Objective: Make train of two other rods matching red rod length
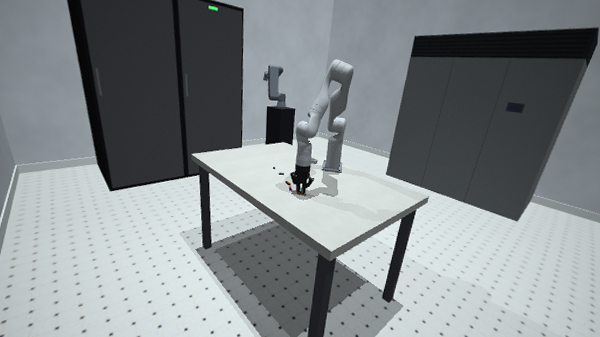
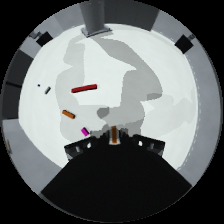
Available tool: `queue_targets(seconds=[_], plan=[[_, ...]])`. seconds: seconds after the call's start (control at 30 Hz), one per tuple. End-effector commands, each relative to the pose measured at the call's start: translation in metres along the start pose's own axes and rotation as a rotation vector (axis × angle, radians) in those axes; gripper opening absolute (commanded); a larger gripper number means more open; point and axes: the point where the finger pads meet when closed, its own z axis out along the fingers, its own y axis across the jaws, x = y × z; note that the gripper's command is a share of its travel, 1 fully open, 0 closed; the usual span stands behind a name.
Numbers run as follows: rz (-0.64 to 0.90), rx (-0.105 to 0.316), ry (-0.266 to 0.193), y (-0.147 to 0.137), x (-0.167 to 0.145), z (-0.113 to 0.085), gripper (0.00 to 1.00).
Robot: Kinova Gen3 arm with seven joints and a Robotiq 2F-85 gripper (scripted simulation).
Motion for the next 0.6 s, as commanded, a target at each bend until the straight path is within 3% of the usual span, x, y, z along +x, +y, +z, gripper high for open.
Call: queue_targets(seconds=[0.0, 0.3, 0.33, 0.57], plan=[[0.0, 0.0, -0.002, 0.0001, -0.0006, -0.0007, 0.24], [0.0, 0.0, -0.002, 0.0001, -0.0006, -0.0007, 0.24], [0.0, 0.0, -0.002, 0.0001, -0.0006, -0.0007, 0.05], [0.0, 0.0, -0.002, 0.0001, -0.0006, -0.0007, 0.05]])
